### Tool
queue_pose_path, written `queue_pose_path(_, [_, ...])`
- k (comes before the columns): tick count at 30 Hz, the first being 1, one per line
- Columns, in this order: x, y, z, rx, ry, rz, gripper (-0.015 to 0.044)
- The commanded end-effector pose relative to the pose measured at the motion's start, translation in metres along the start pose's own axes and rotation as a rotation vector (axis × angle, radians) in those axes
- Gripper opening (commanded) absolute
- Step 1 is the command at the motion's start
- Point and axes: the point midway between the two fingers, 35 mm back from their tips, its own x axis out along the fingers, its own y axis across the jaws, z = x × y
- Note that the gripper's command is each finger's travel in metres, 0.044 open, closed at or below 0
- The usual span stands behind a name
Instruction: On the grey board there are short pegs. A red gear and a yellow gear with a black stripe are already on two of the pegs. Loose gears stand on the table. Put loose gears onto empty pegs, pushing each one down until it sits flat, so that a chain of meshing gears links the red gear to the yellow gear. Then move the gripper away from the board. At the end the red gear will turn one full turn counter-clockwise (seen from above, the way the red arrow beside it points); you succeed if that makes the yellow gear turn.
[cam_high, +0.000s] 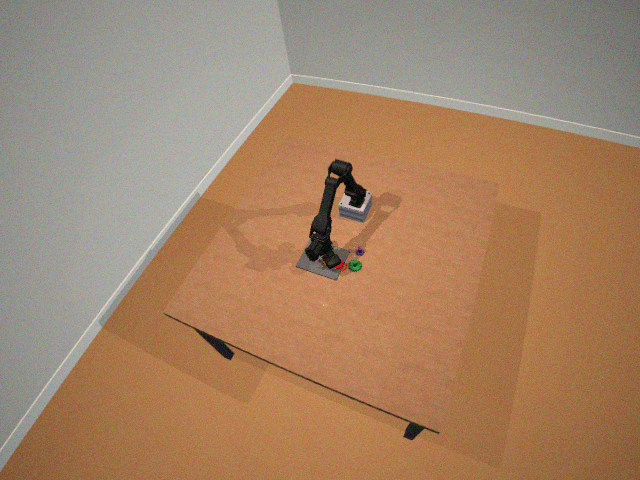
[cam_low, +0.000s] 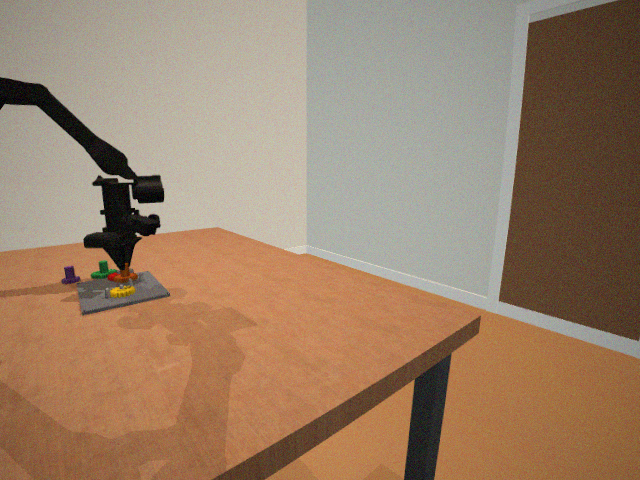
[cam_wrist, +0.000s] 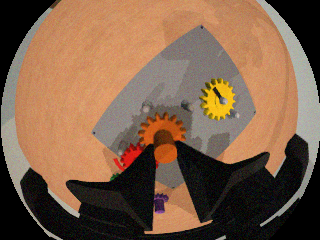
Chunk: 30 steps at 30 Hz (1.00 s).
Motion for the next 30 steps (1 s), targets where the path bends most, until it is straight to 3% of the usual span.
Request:
queue_pose_path(1, [0.0011,0.0005,0.0006,0.02,-0.001,0.004,0.0])
queue_pose_path(21, [0.007,0.0006,0.0,-0.347,-0.001,0.004,0.0])
queue_pose_path(26, [0.0056,0.0006,-0.0002,-0.295,-0.001,0.004,0.0131])
queue_pose_path(30, [0.0021,0.0007,-0.0004,-0.231,-0.001,0.004,0.014])
